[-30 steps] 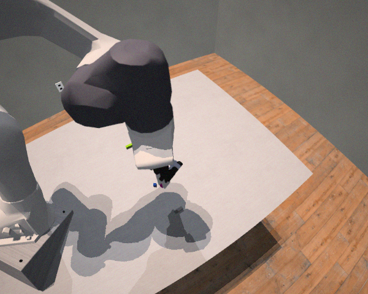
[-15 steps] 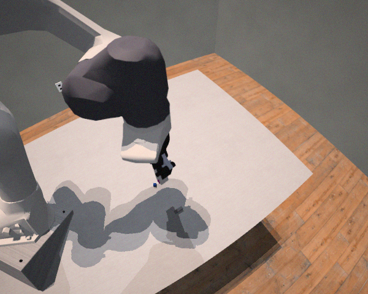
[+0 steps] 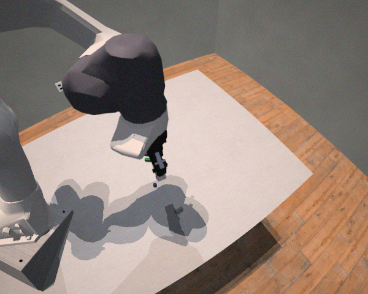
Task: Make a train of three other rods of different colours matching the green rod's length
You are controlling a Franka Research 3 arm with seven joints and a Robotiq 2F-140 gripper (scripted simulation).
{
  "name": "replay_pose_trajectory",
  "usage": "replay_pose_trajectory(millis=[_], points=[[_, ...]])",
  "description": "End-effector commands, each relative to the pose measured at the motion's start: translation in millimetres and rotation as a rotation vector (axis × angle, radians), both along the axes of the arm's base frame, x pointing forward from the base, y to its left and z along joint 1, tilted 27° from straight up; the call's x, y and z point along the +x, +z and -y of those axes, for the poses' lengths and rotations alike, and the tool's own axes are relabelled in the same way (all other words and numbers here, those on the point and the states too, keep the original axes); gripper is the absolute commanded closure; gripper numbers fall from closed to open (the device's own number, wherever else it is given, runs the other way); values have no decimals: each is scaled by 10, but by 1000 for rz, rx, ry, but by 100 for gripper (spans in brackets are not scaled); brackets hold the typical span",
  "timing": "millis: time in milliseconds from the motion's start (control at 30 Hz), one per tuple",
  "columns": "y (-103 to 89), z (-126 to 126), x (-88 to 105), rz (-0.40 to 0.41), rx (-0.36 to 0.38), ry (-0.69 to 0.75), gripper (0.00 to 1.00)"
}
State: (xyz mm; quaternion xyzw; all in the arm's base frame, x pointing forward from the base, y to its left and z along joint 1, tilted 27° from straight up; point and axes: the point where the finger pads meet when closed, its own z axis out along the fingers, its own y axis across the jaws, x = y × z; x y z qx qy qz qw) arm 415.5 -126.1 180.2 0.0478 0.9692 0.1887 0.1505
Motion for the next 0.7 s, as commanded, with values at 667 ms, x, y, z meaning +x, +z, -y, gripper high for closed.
replay_pose_trajectory(millis=[667], points=[[36,-162,-29,-170,134,-412,97]])
